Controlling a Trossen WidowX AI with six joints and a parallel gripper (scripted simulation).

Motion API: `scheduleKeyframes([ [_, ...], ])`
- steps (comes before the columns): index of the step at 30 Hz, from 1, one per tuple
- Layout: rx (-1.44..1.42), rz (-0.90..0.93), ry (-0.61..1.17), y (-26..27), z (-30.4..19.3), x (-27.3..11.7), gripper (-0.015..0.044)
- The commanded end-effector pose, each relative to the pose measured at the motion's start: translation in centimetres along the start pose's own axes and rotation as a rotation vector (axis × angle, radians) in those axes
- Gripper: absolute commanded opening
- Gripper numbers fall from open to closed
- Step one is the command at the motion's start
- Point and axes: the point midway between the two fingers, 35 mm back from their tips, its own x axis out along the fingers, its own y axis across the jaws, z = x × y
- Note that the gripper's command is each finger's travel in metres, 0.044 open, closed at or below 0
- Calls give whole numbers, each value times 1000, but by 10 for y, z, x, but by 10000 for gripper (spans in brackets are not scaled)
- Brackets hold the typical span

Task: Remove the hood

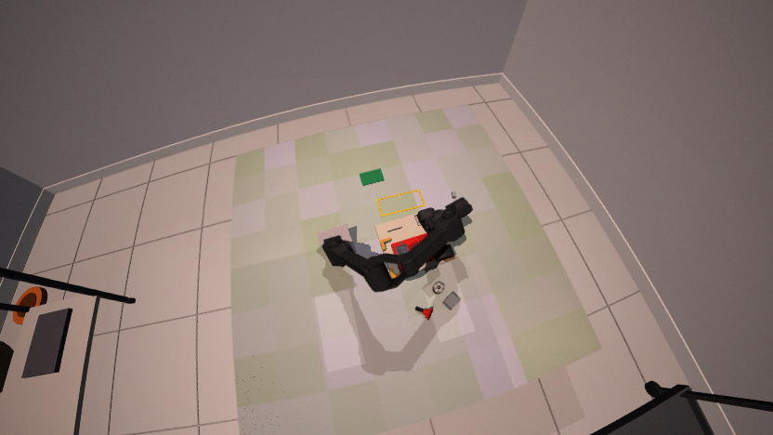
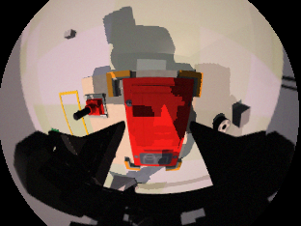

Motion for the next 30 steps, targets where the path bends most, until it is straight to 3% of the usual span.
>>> scheduleKeyframes([
  [1, 0, -2, -7, -2, 0, 0, 440],
  [30, 1, -3, -7, -2, 0, 15, 440],
])
